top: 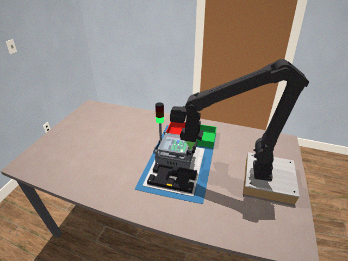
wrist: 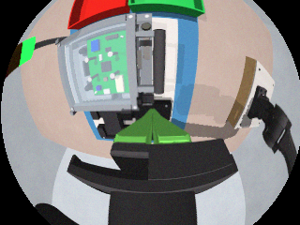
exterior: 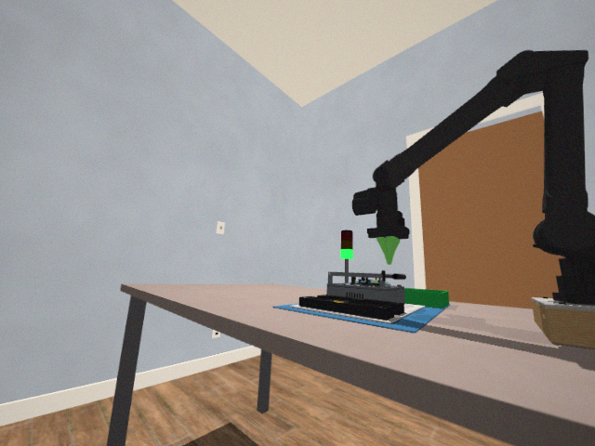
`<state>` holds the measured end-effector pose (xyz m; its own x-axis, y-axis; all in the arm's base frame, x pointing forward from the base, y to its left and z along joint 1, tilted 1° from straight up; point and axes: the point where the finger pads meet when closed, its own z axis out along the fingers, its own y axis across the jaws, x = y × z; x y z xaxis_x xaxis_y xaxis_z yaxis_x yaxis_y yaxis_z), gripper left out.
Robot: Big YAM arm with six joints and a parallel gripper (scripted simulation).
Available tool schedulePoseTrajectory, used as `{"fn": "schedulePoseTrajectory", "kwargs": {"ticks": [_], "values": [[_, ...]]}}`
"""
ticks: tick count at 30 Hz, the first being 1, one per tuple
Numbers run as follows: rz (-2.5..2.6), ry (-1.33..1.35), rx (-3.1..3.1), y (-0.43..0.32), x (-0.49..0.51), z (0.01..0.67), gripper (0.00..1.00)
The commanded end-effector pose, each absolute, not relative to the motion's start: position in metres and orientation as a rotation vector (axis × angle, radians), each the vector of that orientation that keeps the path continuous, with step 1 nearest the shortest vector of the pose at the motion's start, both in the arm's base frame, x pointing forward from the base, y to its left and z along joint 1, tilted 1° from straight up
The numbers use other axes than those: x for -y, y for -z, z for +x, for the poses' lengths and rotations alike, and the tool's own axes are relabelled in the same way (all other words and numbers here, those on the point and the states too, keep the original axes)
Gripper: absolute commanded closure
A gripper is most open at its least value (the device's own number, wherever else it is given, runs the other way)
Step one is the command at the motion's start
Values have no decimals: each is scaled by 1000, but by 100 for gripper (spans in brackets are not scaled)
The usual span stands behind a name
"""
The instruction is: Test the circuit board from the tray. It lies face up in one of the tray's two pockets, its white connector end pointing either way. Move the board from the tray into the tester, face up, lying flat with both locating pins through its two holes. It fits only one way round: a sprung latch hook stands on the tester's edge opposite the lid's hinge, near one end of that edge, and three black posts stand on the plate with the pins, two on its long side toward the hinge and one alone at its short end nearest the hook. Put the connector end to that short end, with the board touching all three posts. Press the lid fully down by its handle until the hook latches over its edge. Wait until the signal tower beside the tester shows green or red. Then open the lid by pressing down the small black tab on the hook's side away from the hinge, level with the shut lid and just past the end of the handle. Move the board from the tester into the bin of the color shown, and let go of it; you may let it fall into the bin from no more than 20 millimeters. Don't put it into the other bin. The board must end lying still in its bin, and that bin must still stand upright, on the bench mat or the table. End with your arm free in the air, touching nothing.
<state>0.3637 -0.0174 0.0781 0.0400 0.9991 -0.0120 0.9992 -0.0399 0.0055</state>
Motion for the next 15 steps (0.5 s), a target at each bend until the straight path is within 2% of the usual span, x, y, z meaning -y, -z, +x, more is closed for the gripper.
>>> {"fn": "schedulePoseTrajectory", "kwargs": {"ticks": [1,15], "values": [[2245,-27,-2137,-84,23,369,100],[2245,-27,-2137,-83,23,371,100]]}}
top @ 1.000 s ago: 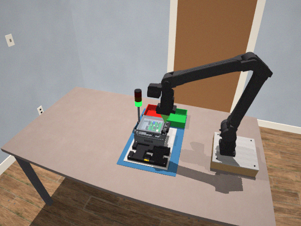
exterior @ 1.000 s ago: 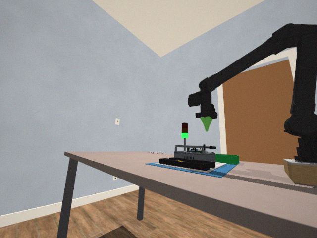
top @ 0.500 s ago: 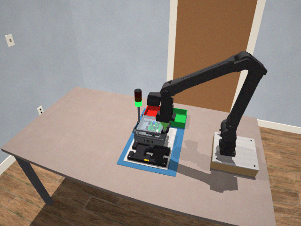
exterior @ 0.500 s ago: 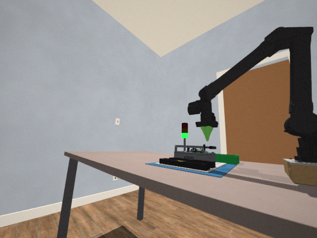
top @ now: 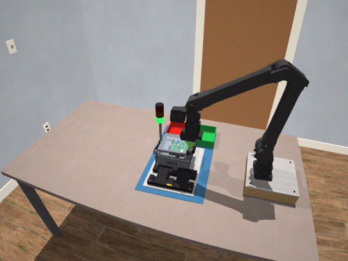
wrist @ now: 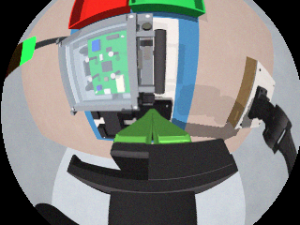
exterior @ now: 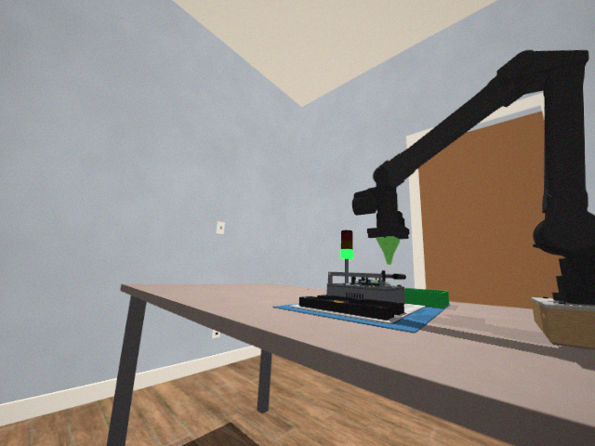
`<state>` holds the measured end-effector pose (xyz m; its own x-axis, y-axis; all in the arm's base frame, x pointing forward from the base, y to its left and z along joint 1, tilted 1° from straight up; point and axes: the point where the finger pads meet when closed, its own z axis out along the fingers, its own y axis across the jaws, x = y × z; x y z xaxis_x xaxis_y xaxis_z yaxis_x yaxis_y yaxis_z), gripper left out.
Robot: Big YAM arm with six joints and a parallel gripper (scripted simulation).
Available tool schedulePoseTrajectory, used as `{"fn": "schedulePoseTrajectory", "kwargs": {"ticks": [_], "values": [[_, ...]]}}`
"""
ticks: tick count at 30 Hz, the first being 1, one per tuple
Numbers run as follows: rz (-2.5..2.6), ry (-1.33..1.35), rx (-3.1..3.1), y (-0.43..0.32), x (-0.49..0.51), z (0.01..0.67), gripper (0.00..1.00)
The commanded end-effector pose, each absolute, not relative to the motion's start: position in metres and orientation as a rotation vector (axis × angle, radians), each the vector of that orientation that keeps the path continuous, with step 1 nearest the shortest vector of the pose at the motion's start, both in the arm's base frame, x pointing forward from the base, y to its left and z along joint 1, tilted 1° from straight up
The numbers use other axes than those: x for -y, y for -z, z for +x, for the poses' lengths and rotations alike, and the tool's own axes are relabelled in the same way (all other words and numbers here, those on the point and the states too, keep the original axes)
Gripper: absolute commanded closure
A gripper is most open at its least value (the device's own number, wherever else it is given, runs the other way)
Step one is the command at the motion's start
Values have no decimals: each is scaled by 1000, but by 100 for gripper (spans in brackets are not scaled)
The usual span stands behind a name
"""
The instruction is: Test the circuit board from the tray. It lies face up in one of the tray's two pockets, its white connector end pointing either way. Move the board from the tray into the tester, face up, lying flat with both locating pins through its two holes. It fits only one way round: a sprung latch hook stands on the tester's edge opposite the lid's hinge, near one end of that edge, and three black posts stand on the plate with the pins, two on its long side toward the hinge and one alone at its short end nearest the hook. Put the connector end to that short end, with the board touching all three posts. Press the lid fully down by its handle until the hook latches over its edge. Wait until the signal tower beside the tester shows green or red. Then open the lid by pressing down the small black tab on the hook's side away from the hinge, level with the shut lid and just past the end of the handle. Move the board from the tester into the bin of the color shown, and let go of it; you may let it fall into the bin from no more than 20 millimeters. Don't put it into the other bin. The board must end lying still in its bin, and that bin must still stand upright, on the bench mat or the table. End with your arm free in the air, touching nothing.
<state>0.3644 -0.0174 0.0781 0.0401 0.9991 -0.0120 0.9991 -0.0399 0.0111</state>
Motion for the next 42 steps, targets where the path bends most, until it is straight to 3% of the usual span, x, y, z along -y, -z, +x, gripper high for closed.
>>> {"fn": "schedulePoseTrajectory", "kwargs": {"ticks": [1,42], "values": [[2245,-27,-2137,-83,23,371,100],[2244,-18,-2146,-54,24,369,100]]}}
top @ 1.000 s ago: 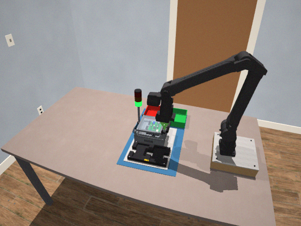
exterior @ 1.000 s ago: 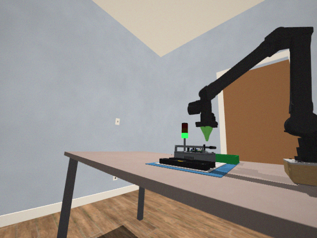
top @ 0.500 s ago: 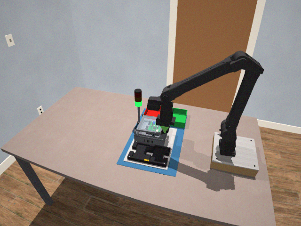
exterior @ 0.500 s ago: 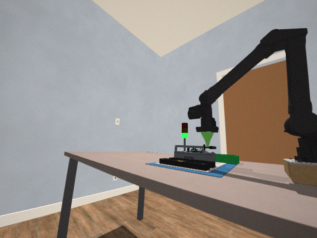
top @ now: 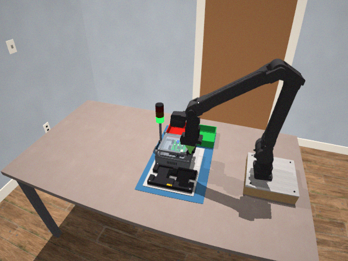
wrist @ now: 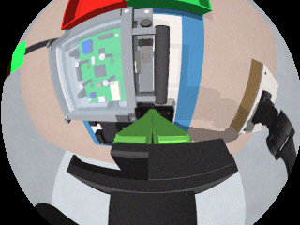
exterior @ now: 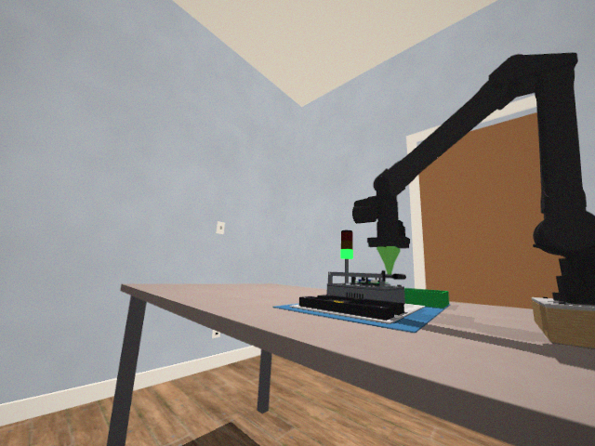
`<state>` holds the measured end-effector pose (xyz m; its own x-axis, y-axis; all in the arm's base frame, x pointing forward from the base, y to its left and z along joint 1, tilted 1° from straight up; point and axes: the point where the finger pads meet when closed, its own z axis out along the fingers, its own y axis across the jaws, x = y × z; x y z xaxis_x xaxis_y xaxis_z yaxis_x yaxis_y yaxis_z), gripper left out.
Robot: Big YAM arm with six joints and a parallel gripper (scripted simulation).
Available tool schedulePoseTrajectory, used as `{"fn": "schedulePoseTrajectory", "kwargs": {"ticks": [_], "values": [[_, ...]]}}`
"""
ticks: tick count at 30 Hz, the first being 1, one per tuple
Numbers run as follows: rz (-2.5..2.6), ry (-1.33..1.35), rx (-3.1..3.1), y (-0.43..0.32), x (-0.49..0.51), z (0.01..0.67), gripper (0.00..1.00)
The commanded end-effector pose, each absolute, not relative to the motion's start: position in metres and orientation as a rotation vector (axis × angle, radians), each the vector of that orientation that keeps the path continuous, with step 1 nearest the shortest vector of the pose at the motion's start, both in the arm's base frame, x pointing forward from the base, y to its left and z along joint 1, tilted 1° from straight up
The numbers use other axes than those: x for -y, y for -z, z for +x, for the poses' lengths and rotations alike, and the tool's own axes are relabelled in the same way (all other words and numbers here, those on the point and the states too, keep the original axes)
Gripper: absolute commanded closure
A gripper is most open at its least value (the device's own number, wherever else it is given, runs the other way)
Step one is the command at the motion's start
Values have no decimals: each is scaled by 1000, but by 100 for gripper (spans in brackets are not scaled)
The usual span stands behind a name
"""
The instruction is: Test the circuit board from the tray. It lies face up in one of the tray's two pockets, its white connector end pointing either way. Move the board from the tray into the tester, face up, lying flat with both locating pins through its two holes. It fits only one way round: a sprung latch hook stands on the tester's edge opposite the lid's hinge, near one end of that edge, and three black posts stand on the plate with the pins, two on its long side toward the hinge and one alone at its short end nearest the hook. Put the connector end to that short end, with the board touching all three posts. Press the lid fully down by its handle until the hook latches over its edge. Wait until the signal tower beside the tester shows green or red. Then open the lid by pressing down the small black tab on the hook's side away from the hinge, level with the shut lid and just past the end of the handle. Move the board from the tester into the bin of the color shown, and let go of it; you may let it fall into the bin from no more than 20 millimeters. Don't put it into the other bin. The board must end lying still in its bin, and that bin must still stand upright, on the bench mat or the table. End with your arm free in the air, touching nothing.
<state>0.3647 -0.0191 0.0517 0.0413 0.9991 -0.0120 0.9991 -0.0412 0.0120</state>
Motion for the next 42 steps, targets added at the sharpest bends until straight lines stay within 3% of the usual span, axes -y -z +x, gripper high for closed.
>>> {"fn": "schedulePoseTrajectory", "kwargs": {"ticks": [1,42], "values": [[2244,-18,-2146,-54,24,369,100],[2249,-10,-2150,-47,24,368,100]]}}
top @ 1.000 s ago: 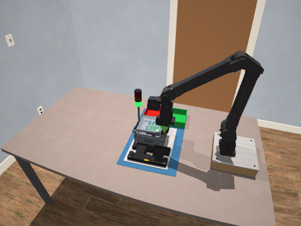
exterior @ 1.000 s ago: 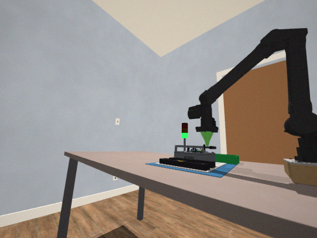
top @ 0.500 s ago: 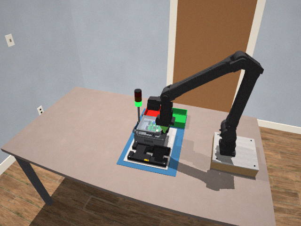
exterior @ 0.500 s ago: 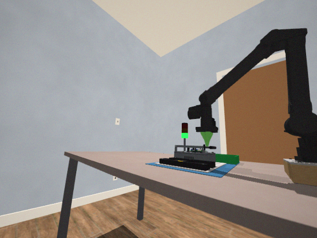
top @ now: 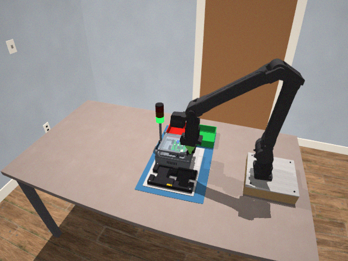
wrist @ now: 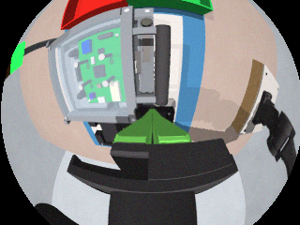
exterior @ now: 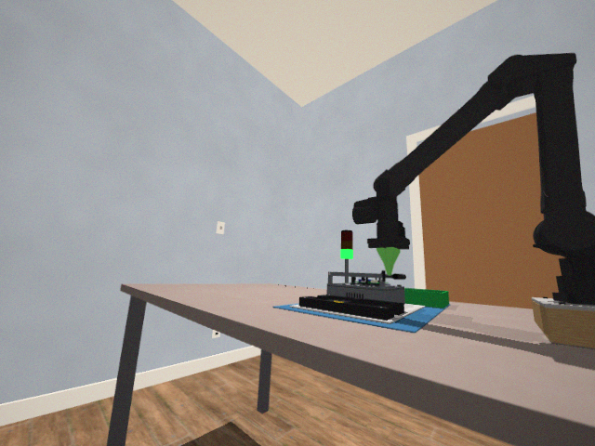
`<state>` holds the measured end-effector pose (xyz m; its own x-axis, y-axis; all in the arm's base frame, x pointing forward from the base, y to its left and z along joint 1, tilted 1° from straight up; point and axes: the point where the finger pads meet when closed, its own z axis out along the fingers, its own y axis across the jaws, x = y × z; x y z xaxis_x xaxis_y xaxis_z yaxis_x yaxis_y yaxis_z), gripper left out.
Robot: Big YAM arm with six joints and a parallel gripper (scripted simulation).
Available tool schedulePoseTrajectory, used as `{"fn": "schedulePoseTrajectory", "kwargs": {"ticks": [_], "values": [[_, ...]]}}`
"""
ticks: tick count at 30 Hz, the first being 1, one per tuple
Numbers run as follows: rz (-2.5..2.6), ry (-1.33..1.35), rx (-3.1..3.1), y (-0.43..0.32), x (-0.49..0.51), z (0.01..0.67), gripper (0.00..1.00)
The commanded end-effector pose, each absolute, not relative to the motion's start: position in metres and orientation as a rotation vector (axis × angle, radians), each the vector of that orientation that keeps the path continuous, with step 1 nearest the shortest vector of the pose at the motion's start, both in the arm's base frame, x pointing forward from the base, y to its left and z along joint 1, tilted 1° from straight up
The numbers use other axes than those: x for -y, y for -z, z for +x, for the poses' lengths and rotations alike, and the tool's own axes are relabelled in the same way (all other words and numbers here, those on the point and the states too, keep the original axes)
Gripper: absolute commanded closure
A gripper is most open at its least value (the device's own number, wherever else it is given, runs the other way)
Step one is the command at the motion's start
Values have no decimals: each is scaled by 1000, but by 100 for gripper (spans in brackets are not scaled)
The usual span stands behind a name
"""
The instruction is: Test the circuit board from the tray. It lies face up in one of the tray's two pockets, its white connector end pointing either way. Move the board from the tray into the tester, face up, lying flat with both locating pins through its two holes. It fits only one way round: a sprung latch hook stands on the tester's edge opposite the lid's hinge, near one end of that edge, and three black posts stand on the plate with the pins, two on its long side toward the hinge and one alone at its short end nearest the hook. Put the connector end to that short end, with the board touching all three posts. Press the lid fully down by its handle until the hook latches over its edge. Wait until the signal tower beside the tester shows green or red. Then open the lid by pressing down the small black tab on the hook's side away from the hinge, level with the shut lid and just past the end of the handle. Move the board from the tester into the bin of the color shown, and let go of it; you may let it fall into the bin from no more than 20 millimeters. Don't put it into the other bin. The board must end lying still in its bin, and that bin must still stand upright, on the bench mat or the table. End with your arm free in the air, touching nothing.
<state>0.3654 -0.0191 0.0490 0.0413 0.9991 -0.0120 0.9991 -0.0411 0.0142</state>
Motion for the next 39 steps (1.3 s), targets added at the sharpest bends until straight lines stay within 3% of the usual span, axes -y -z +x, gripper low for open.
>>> {"fn": "schedulePoseTrajectory", "kwargs": {"ticks": [1,39], "values": [[2250,-7,-2151,-46,24,368,100],[2252,-4,-2153,-42,25,368,100]]}}
